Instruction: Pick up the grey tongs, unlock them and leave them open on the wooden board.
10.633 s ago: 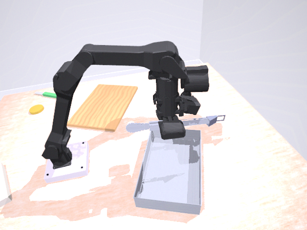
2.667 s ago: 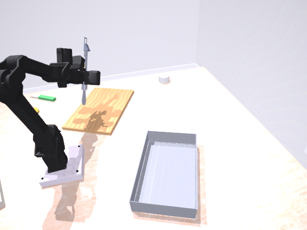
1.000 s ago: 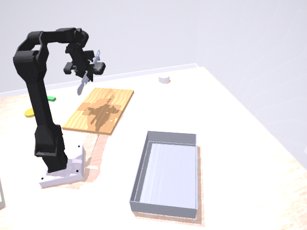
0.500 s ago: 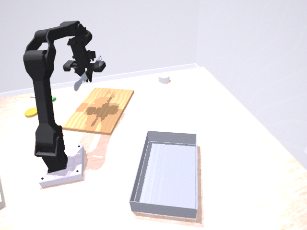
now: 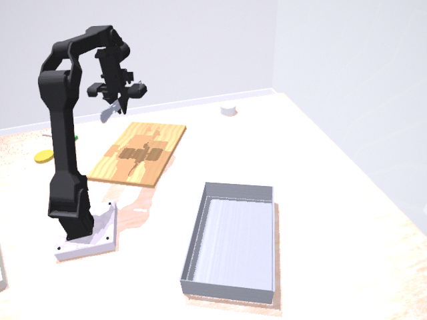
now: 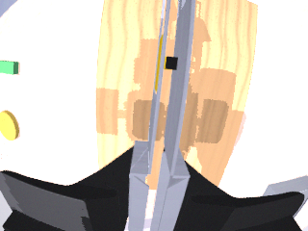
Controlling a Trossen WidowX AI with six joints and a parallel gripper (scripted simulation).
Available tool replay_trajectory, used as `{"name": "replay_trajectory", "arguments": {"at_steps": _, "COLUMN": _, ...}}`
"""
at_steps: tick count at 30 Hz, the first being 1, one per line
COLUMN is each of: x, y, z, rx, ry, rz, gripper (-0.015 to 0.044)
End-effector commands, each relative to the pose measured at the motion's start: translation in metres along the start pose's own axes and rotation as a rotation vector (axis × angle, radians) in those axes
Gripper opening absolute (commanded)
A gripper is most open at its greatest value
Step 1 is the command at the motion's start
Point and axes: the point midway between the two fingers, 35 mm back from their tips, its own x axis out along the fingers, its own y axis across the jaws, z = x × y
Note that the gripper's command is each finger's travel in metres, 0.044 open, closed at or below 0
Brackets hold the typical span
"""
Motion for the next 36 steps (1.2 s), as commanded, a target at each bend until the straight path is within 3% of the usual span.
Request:
{"name": "replay_trajectory", "arguments": {"at_steps": 1, "x": -0.001, "y": 0.0, "z": 0.001, "rx": 0.005, "ry": -0.005, "rz": 0.004, "gripper": -0.015}}
{"name": "replay_trajectory", "arguments": {"at_steps": 36, "x": 0.056, "y": 0.001, "z": 0.007, "rx": 0.005, "ry": -0.005, "rz": 0.004, "gripper": -0.015}}
